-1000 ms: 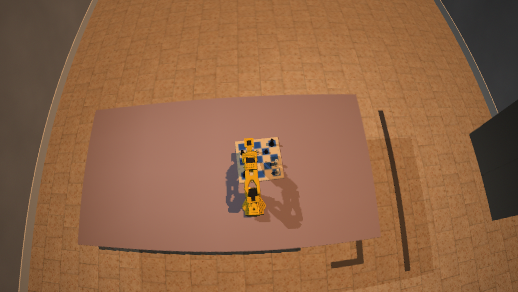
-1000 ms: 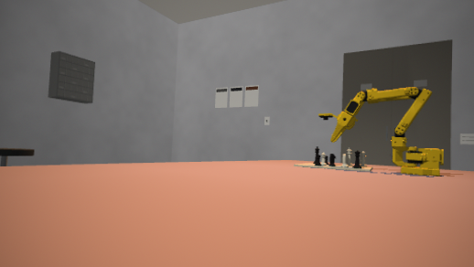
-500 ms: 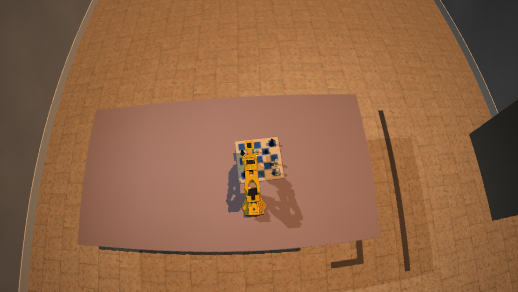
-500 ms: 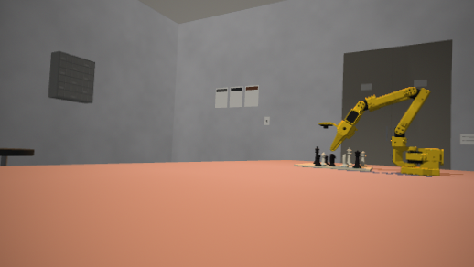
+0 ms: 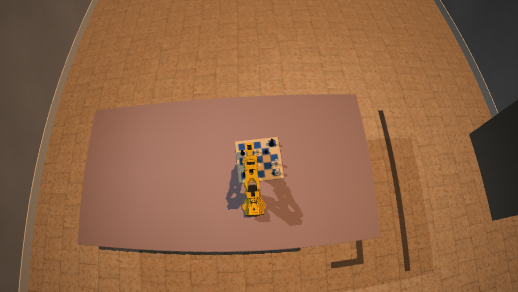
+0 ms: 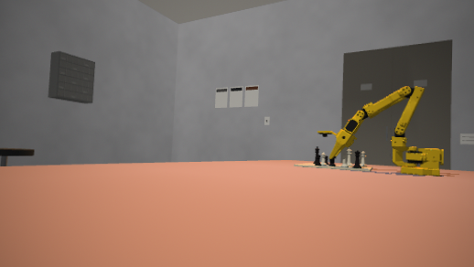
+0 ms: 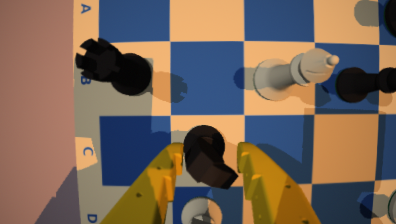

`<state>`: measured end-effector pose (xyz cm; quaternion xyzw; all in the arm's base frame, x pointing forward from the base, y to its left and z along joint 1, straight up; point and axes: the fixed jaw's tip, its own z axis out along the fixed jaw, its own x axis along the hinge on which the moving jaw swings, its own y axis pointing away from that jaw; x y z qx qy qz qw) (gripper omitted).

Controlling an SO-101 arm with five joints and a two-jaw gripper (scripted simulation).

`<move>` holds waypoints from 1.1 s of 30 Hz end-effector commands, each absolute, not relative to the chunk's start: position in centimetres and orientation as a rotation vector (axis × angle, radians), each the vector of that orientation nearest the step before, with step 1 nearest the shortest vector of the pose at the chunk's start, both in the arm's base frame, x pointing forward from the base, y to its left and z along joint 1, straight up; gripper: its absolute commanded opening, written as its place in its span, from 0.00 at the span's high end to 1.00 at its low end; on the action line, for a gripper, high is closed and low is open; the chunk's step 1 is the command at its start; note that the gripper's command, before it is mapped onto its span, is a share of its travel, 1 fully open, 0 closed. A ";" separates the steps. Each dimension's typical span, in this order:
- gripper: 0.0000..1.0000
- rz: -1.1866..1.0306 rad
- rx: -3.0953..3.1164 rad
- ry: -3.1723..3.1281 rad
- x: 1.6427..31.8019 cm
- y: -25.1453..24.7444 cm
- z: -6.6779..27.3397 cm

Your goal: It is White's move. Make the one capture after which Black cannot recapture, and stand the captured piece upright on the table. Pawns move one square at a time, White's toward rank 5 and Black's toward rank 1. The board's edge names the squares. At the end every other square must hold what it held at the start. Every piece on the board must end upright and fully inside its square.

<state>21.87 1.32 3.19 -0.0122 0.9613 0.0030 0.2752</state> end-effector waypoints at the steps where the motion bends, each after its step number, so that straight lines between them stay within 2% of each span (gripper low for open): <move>1: 0.87 0.014 -0.033 2.596 21.7 1.5 2.5; 33: 0.87 0.015 -0.033 2.596 21.3 1.5 2.2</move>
